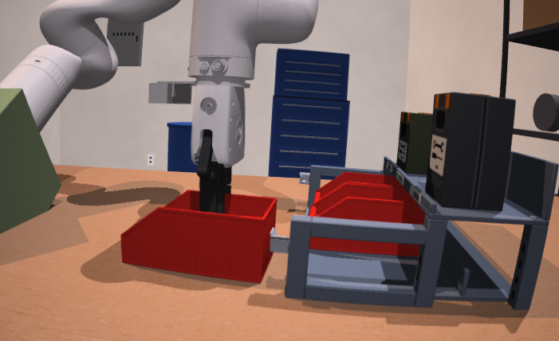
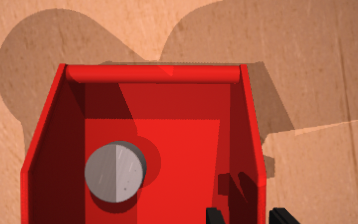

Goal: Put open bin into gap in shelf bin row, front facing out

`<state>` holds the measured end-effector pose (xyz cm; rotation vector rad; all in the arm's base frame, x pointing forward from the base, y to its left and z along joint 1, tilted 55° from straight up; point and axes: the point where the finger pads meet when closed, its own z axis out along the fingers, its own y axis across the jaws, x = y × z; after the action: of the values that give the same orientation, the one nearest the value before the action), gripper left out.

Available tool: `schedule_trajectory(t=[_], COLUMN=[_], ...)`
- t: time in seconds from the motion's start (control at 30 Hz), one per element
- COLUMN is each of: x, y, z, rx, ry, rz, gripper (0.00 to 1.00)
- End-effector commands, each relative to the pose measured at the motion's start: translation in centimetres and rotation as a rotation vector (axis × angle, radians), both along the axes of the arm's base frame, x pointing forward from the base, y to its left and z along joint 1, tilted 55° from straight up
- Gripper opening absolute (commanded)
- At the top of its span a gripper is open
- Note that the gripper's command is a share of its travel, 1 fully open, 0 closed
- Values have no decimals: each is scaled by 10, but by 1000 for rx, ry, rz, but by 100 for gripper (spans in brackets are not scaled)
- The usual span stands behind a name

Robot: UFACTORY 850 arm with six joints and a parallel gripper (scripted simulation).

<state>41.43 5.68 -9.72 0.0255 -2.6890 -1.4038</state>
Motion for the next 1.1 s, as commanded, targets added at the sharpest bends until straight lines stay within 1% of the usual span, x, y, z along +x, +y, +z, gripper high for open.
schedule_trajectory(t=[0.0, 0.23, 0.4, 0.8, 0.97, 1.07], x=[1, 1, 5, 5, 10, 10], y=[-1, -1, -33, -33, -78, -78], z=[0, 0, 23, 23, 54, 54], rx=[-1, -1, 0, 0, -1, -1], ry=[-1, -1, -1, -1, -1, -1], rz=[-1, -1, -1, -1, -1, -1], gripper=[29, 29, 29, 29, 29, 29])
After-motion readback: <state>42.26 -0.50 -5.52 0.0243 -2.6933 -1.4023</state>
